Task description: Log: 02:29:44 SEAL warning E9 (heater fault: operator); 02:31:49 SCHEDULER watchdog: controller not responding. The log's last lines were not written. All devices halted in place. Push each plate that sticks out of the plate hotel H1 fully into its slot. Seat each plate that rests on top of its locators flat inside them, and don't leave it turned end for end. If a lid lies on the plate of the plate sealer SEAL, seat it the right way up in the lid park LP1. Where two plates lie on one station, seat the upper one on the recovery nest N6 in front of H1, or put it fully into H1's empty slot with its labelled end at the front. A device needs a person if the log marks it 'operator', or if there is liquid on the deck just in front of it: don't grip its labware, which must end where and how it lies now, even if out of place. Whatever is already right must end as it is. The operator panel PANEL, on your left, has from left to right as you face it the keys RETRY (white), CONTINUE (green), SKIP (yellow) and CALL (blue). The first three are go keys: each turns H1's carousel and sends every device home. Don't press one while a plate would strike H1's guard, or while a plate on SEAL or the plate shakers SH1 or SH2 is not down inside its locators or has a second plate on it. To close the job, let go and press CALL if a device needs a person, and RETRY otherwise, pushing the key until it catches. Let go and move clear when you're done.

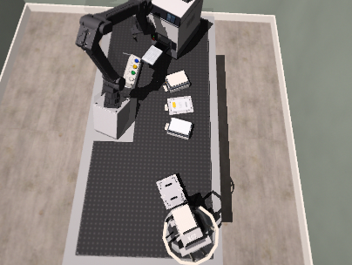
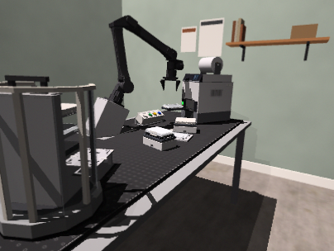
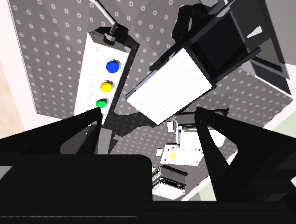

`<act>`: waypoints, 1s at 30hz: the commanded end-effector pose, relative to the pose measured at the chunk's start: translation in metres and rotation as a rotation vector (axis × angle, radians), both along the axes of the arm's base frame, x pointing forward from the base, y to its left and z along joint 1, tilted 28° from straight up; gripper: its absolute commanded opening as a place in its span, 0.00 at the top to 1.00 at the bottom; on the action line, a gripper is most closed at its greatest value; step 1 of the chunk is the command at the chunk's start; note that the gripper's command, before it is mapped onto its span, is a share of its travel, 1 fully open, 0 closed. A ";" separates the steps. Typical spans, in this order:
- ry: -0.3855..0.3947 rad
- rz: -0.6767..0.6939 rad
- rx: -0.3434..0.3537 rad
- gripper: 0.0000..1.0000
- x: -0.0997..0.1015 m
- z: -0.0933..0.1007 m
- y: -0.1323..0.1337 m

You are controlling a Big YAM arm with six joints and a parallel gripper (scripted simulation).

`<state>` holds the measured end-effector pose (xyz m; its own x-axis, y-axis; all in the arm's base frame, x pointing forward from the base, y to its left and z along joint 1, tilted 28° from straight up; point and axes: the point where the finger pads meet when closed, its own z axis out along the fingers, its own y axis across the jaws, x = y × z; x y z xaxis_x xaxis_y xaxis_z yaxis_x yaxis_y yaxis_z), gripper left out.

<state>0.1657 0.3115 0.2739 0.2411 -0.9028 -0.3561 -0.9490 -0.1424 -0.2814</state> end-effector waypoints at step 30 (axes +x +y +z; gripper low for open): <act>-0.331 0.629 -0.105 0.00 0.002 0.018 -0.002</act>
<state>0.1657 0.3115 0.2739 0.7405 -0.6591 -0.1312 -0.6405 -0.6332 -0.4346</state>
